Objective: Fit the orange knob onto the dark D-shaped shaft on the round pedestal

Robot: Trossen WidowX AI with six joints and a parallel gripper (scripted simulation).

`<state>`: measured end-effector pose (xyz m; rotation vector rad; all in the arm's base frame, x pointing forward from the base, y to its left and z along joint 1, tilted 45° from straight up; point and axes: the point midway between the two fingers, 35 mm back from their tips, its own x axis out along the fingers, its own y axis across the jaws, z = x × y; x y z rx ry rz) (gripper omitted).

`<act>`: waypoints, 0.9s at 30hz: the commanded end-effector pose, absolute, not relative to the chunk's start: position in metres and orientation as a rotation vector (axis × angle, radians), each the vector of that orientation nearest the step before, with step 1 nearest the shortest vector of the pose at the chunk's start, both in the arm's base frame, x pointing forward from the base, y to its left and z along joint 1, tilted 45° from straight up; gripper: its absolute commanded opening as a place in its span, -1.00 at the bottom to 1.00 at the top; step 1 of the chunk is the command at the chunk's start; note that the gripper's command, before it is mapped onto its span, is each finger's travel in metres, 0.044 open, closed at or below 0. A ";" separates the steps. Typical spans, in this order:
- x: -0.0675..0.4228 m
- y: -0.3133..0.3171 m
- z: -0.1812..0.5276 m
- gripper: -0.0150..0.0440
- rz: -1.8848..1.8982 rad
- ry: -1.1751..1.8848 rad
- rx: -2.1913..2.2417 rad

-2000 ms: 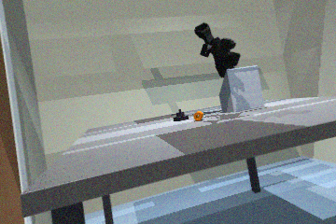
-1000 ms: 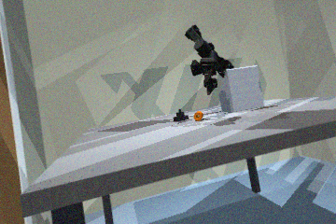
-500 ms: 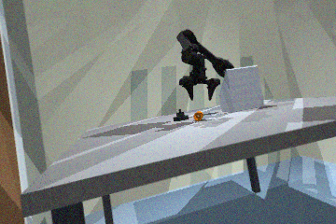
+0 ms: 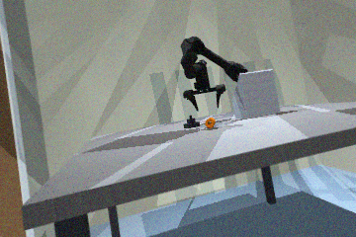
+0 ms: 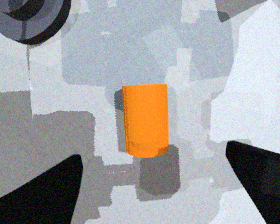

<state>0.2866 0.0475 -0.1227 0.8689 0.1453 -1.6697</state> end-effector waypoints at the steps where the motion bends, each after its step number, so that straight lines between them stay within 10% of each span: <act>1: 0.287 0.041 -0.128 1.00 -1.677 0.128 0.868; 27: 0.289 0.006 -0.162 1.00 -1.677 0.127 0.867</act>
